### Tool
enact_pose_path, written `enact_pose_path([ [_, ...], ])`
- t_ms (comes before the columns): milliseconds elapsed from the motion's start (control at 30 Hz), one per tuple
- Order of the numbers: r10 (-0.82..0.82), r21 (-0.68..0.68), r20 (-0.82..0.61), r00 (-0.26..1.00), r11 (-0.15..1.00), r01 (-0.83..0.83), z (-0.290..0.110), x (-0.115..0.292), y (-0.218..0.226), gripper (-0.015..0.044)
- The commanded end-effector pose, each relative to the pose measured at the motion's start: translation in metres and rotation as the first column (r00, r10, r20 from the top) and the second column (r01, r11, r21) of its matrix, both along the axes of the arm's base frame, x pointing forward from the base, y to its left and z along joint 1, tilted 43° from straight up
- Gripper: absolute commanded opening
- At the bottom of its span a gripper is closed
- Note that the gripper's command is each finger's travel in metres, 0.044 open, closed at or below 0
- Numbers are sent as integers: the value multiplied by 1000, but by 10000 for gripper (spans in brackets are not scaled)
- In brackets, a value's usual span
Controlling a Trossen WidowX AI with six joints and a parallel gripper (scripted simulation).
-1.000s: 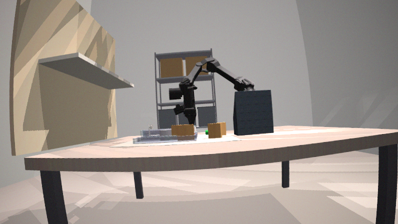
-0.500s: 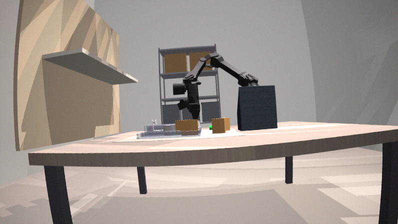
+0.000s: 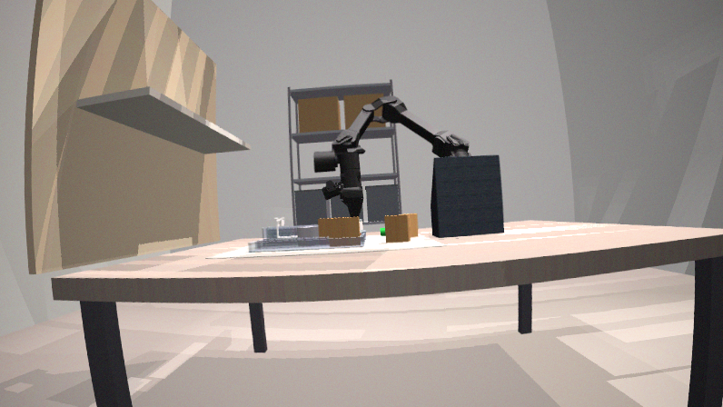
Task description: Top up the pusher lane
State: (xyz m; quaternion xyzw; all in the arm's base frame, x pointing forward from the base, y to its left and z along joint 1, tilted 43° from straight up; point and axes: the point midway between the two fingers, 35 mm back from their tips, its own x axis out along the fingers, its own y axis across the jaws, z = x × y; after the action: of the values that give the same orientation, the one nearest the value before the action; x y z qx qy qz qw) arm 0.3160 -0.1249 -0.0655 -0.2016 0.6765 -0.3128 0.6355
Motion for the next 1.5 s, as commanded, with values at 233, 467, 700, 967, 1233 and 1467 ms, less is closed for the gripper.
enact_pose_path([
  [233, 3, -5, 26, 1000, 1000, -3, 2, 9, 0, 0],
  [467, 3, -5, 26, 1000, 1000, -3, 3, 10, 0, 0],
  [700, 3, -5, 26, 1000, 1000, -3, 3, 11, 0, 0],
  [967, 3, -6, 26, 1000, 1000, -3, 3, 12, -1, 0],
  [1233, 3, -6, 26, 1000, 1000, -3, 1, 12, -2, 0],
  [1467, 3, -6, 26, 1000, 1000, -3, -1, 12, -4, 0],
])
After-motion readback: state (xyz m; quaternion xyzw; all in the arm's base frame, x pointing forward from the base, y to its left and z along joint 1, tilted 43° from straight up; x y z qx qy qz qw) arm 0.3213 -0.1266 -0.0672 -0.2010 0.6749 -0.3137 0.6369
